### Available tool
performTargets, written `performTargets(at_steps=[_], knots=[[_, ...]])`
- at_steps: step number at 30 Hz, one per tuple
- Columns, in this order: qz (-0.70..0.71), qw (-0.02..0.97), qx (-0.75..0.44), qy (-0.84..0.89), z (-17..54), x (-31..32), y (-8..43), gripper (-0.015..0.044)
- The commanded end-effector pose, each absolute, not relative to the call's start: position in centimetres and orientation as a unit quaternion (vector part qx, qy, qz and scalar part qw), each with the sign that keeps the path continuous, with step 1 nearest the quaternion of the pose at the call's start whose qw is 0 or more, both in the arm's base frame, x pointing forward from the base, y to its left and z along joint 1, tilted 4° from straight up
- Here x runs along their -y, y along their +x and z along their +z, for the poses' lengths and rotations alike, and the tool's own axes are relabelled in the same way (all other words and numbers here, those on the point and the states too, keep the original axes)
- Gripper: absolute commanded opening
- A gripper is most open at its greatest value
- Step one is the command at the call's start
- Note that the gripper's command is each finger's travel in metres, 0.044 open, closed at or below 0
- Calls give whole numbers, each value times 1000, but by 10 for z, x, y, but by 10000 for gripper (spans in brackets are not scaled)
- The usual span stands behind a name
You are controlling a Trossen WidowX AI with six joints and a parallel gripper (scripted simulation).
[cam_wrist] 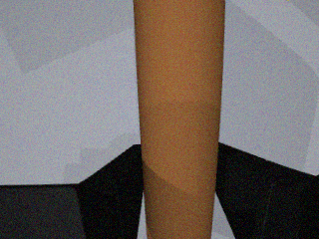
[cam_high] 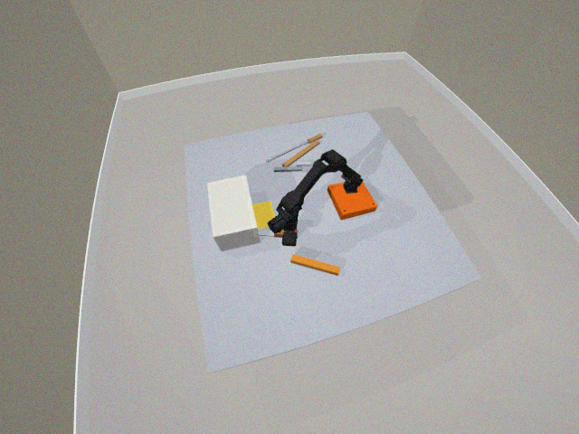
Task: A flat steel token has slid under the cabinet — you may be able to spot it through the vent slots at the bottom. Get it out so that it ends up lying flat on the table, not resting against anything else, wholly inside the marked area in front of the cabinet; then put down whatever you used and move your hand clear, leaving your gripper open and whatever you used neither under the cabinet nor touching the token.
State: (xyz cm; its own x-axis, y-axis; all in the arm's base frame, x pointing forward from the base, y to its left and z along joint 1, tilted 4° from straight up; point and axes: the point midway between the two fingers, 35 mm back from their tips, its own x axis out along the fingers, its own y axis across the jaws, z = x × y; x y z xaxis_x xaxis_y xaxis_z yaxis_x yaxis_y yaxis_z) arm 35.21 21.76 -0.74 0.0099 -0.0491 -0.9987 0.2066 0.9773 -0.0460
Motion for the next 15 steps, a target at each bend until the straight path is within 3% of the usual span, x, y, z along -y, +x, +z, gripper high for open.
performTargets(at_steps=[1,15], knots=[[-90,709,-697,58,-7,-216,360,0],[-90,709,-697,58,-8,-209,363,0]])
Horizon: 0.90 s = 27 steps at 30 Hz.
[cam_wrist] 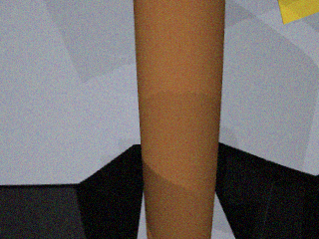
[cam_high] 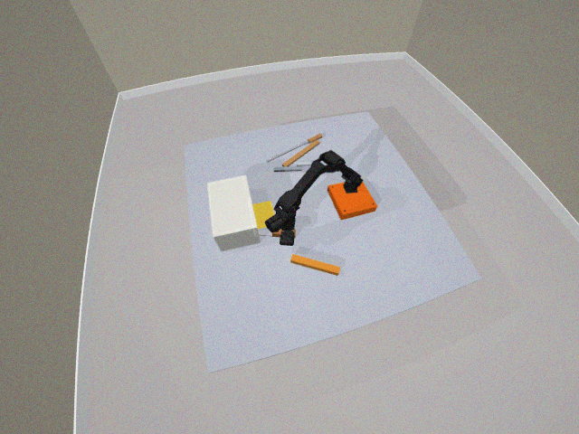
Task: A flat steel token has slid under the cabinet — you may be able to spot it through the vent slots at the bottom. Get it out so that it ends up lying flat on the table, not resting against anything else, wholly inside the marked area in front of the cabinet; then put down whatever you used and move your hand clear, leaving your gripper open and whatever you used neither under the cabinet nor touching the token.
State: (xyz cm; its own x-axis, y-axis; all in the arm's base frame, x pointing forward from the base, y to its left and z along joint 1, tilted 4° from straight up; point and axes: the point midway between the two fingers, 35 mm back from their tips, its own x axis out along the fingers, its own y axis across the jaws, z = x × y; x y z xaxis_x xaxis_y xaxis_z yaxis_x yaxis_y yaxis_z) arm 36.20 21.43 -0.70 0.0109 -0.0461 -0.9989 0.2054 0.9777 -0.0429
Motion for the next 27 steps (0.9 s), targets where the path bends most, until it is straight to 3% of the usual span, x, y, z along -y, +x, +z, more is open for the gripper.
performTargets(at_steps=[1,27], knots=[[-90,709,-697,58,-8,-208,363,0],[-91,709,-697,57,-6,-182,357,0]])
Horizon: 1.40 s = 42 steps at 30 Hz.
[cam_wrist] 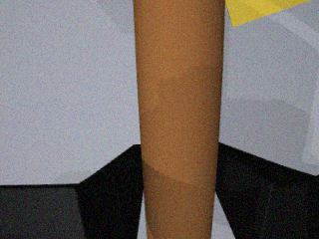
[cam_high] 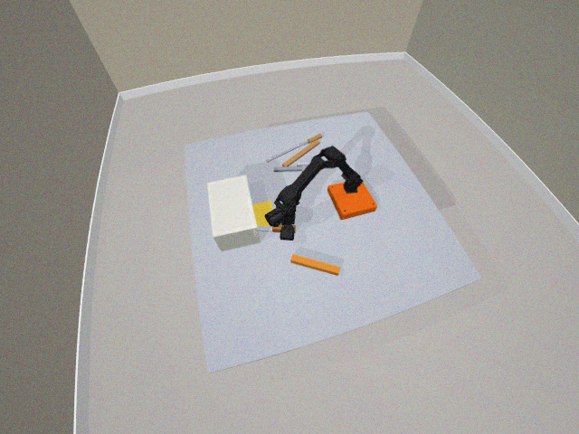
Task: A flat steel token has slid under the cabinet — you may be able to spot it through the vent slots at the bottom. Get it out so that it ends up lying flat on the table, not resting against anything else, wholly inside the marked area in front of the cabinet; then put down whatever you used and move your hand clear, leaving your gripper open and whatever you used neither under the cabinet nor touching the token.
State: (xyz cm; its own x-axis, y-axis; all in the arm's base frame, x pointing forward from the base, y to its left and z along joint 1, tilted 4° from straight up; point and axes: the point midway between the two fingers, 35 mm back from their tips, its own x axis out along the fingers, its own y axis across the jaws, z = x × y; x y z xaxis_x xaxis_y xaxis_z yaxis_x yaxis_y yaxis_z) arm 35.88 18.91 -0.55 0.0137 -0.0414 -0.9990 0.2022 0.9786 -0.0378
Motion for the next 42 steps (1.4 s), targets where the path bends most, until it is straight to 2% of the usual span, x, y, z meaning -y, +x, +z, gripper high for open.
performTargets(at_steps=[1,42], knots=[[-91,709,-697,57,-6,-181,357,0],[-92,709,-697,56,-5,-142,349,0]])
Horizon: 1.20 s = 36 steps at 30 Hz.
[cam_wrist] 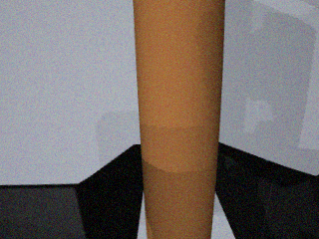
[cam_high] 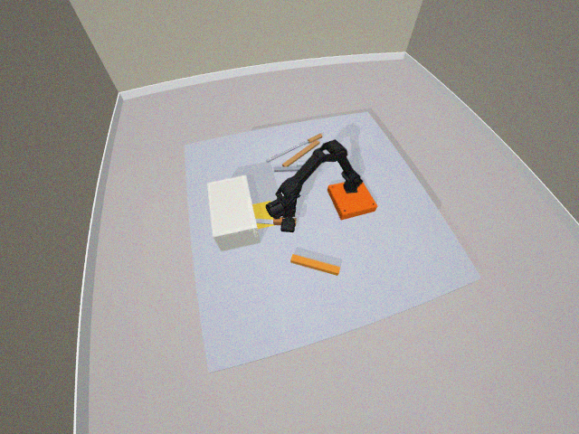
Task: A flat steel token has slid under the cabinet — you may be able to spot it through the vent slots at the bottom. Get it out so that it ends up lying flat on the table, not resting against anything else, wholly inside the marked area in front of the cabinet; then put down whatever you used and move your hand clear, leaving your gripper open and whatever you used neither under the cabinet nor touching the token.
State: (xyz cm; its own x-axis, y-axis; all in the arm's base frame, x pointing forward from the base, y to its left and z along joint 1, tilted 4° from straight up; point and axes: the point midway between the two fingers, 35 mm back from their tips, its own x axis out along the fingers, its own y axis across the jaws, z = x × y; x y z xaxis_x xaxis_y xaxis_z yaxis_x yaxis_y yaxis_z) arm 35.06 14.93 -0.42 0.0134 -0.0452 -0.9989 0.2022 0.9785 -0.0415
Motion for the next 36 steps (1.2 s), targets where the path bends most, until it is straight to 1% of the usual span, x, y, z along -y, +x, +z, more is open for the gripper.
performTargets(at_steps=[1,16,36], knots=[[-92,709,-697,56,-5,-141,349,0],[-92,709,-697,56,-5,-136,346,0],[-92,708,-698,56,-6,-143,323,0]])
